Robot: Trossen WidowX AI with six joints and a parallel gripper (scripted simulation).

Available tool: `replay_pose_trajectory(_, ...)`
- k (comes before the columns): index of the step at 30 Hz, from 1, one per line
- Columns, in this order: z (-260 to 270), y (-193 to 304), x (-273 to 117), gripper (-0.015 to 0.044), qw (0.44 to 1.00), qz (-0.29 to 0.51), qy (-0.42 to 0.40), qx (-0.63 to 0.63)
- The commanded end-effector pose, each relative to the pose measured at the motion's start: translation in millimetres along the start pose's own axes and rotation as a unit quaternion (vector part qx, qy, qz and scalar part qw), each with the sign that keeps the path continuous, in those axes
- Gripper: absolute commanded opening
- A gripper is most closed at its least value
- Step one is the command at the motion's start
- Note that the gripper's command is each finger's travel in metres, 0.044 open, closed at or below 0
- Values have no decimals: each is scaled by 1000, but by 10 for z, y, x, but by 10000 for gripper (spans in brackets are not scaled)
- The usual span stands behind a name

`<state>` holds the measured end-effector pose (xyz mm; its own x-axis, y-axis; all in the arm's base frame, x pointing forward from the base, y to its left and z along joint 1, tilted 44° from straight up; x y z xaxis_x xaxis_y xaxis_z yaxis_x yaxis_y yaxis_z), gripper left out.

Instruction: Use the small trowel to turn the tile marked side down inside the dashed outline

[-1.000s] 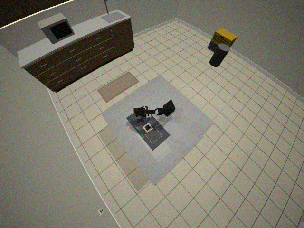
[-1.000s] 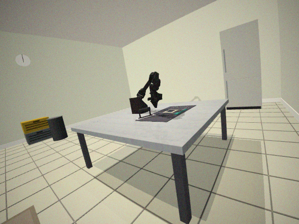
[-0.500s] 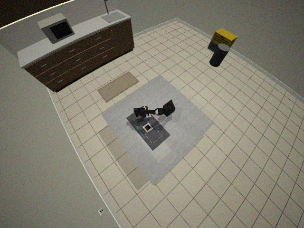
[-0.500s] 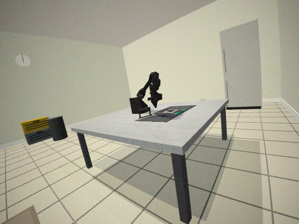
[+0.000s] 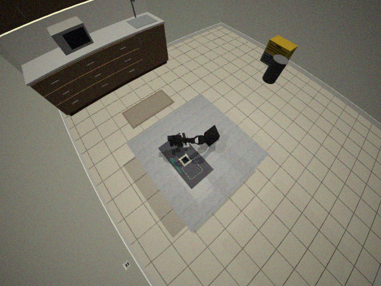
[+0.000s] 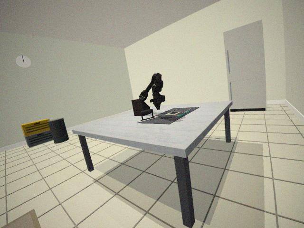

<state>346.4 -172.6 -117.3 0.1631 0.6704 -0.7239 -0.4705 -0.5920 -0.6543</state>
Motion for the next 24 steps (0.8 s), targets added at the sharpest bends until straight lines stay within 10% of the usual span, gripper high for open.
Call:
replay_pose_trajectory(1, 0, 0, 0, 100, 1000, 0, 0, 0)
replay_pose_trajectory(24, 0, 0, 0, 0, 1000, 0, 0, 0)
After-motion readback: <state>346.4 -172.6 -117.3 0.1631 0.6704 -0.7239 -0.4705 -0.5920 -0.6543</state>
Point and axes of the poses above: the point midway between the two fingers, 35 mm back from their tips, its own x axis out along the fingers, its own z axis across the jaws, y = z × x, the point moved 1 cm from there along -x, back along the fingers, and after that the axes turned 4 degrees about -x, right-handed, at the moved point
